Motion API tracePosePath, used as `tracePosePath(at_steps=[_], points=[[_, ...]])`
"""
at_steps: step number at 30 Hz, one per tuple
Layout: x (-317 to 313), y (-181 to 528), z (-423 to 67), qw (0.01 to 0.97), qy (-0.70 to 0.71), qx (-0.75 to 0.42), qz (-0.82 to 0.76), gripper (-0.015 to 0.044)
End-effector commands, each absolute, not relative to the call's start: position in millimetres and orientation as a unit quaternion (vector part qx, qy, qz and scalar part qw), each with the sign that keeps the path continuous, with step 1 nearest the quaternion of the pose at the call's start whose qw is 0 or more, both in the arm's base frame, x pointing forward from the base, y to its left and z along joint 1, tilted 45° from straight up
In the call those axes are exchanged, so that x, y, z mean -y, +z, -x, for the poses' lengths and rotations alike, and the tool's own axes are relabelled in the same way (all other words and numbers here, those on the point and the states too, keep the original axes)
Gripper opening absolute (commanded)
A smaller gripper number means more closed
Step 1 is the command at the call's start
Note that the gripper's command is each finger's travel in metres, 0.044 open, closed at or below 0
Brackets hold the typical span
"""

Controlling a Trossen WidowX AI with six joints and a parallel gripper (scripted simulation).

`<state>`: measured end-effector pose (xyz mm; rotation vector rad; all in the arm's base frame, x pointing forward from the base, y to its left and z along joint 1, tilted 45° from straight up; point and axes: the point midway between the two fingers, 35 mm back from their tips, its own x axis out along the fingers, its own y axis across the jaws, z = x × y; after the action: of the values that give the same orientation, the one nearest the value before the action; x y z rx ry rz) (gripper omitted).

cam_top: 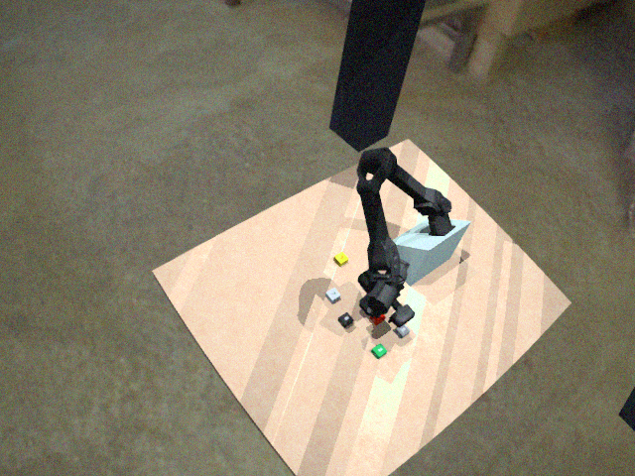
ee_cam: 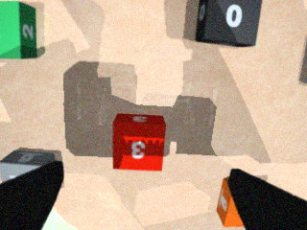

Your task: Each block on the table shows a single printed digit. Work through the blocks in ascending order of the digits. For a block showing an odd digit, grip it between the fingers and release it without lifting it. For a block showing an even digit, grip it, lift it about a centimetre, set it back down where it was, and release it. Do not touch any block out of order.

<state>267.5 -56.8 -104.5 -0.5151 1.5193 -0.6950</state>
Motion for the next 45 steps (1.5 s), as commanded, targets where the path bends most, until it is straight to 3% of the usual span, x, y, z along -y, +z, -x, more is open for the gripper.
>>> tracePosePath(at_steps=[1,21,32,45], points=[[61,-108,-267,0.640,-0.305,-0.667,0.229,0.0400],[82,-129,-264,0.640,-0.306,-0.667,0.230,0.0400],[82,-129,-264,0.640,-0.306,-0.667,0.230,0.0120],[82,-129,-264,0.640,-0.306,-0.667,0.230,0.0120]])
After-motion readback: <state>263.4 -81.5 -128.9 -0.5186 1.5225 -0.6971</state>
